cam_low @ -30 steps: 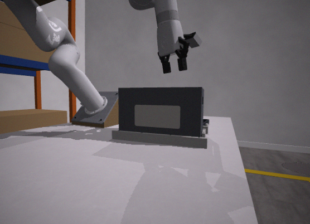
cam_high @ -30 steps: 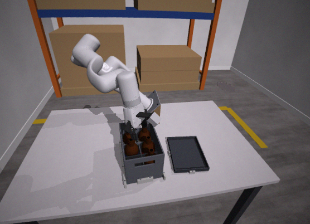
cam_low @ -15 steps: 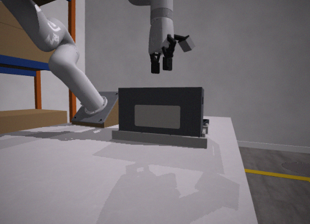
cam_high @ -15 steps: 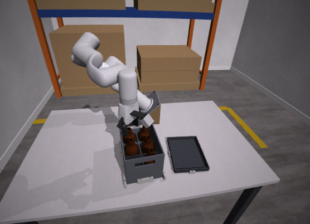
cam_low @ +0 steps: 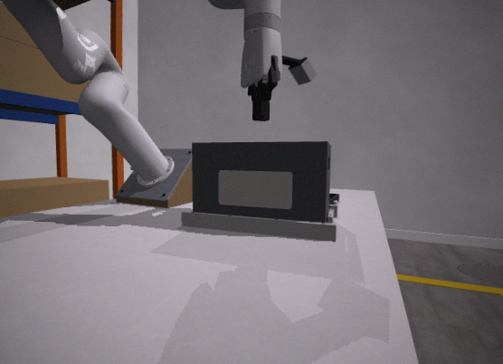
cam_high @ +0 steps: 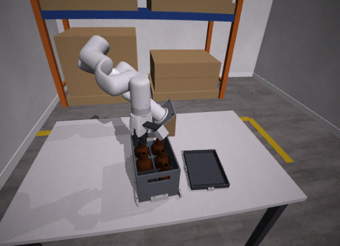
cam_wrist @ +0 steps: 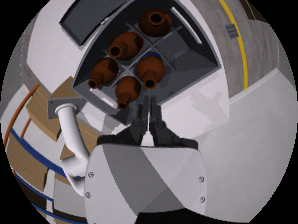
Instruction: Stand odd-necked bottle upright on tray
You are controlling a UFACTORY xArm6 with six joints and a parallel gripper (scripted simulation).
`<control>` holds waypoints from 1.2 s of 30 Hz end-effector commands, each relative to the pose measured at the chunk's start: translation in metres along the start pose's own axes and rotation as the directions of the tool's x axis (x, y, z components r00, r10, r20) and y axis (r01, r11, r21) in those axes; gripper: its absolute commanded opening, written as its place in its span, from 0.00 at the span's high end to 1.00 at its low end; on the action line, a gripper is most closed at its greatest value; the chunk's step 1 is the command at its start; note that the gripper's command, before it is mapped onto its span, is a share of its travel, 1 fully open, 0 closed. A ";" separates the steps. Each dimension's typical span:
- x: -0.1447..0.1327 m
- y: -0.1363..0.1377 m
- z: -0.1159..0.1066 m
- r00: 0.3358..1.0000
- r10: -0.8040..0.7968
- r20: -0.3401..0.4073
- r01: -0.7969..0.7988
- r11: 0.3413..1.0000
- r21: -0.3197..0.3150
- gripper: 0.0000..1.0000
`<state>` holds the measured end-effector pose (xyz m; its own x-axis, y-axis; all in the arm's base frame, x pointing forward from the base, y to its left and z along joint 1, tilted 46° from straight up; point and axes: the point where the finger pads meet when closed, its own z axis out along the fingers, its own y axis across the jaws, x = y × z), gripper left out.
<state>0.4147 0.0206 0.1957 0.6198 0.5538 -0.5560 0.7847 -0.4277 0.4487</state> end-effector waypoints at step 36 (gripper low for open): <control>0.000 0.001 -0.001 1.000 0.001 -0.003 -0.001 1.000 -0.001 0.35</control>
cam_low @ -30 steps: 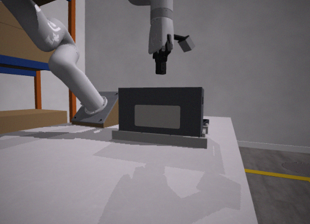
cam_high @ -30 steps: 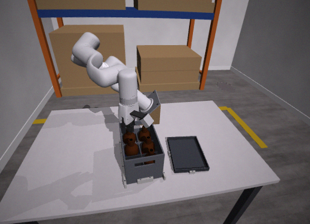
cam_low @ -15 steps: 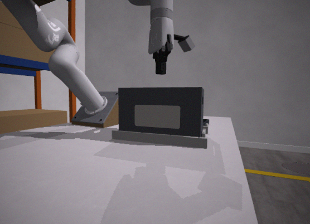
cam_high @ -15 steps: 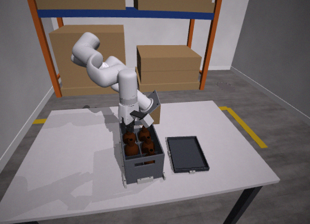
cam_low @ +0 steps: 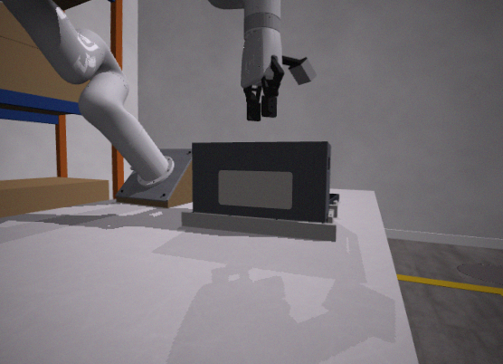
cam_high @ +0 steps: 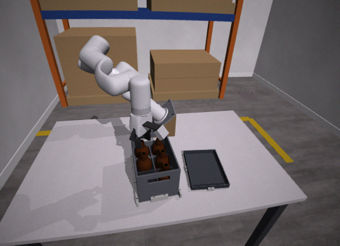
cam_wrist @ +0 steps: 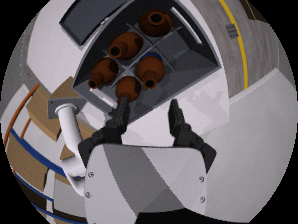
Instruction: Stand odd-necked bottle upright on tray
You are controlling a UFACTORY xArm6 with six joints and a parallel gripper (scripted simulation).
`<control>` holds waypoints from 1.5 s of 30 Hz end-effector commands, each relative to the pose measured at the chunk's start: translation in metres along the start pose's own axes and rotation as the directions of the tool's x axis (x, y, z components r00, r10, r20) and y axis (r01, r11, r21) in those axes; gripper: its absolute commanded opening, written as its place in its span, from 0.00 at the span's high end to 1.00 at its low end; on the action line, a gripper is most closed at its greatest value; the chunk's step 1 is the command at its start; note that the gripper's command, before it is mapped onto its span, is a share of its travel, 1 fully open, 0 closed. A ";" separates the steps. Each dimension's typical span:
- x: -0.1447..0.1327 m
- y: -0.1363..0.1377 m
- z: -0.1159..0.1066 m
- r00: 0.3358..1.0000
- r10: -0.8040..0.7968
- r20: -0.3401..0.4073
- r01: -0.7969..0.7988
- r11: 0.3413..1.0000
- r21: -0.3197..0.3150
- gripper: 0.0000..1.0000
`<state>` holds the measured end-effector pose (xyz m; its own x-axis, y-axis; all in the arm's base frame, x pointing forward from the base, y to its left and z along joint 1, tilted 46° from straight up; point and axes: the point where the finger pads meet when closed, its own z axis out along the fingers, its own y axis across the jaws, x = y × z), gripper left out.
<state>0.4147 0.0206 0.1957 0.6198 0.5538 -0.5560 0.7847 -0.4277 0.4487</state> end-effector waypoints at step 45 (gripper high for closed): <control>0.000 0.000 0.007 1.000 0.001 -0.003 -0.001 1.000 -0.001 0.35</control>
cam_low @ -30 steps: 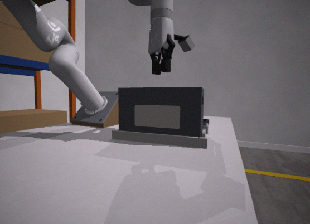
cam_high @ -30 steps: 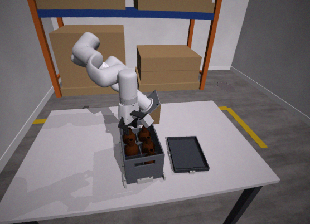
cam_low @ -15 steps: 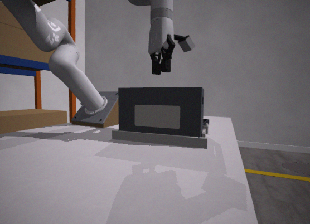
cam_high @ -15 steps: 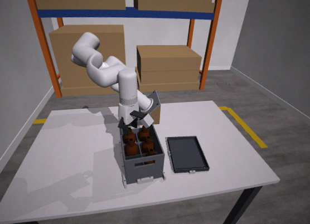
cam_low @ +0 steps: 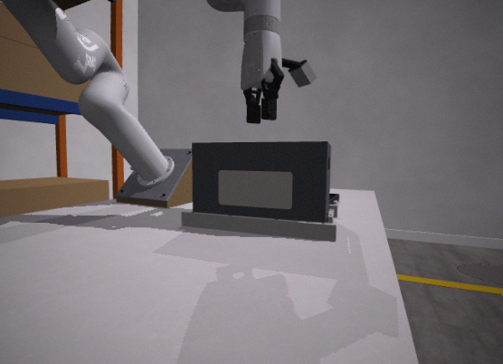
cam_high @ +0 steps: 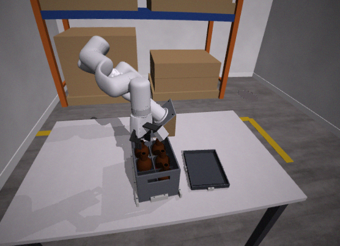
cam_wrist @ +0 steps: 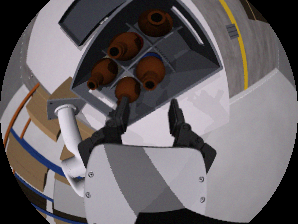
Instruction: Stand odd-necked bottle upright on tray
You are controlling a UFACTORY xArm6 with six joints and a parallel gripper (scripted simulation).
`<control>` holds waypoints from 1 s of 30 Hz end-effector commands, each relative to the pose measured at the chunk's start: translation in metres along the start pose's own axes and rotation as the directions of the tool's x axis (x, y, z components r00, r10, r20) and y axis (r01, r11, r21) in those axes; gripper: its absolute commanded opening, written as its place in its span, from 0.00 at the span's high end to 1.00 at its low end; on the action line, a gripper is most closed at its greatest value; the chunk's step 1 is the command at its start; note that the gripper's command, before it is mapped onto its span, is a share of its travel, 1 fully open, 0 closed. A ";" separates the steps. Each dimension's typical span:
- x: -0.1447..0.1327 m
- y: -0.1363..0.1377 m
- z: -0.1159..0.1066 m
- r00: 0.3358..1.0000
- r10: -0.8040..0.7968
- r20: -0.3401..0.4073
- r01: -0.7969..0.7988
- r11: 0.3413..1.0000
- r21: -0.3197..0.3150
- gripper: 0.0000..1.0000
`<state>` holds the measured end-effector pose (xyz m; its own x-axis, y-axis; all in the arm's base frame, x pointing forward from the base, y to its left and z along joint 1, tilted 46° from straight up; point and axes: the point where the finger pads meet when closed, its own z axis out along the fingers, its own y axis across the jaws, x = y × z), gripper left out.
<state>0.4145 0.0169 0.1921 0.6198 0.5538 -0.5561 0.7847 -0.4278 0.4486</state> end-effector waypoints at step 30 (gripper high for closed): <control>0.000 -0.001 0.033 1.000 0.001 -0.003 -0.001 1.000 -0.001 0.35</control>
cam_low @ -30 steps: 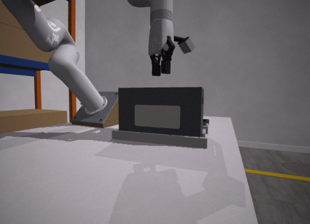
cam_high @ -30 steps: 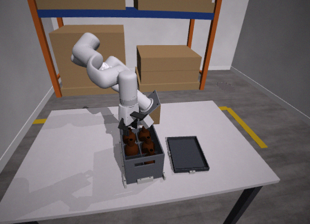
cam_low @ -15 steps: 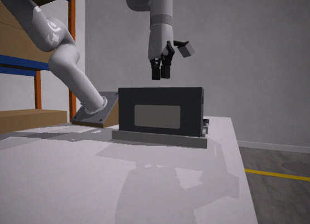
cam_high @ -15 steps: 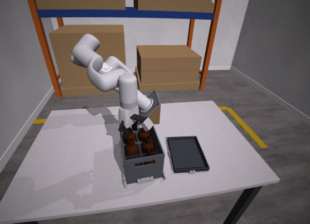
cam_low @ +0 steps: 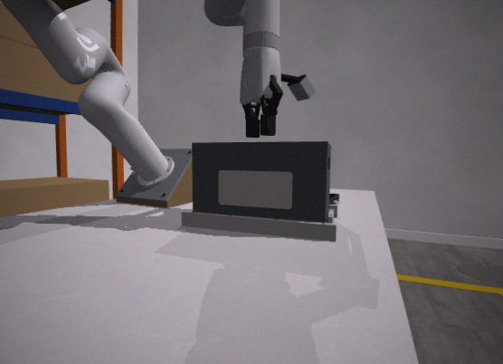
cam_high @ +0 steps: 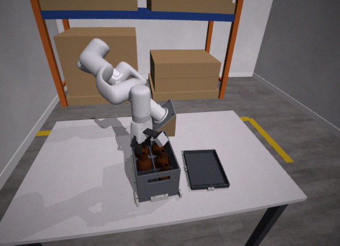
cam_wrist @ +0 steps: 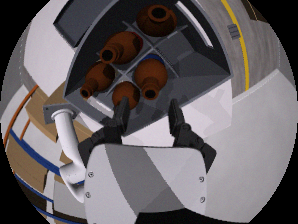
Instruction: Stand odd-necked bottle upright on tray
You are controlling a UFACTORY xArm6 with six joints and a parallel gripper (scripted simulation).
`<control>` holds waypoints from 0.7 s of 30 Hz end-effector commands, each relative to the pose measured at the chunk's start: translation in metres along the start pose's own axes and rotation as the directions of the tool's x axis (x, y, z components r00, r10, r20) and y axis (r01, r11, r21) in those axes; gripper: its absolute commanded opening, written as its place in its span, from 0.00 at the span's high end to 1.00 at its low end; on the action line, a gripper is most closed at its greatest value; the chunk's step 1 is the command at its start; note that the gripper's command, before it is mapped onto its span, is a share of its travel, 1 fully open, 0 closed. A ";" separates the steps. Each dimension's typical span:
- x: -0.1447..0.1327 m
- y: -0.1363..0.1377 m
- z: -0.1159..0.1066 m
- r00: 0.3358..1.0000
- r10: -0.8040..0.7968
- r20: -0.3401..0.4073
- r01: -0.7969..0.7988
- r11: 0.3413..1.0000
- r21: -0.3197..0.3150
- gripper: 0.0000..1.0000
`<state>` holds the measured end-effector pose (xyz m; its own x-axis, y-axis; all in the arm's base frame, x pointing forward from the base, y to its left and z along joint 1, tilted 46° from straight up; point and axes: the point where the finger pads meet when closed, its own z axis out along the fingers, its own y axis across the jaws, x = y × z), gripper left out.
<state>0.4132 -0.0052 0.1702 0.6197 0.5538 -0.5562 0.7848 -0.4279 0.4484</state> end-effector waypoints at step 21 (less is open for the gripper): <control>0.000 0.000 0.006 1.000 0.001 -0.003 -0.001 1.000 -0.002 0.35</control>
<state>0.4130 -0.0107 0.1649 0.6198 0.5539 -0.5560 0.7847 -0.4278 0.4486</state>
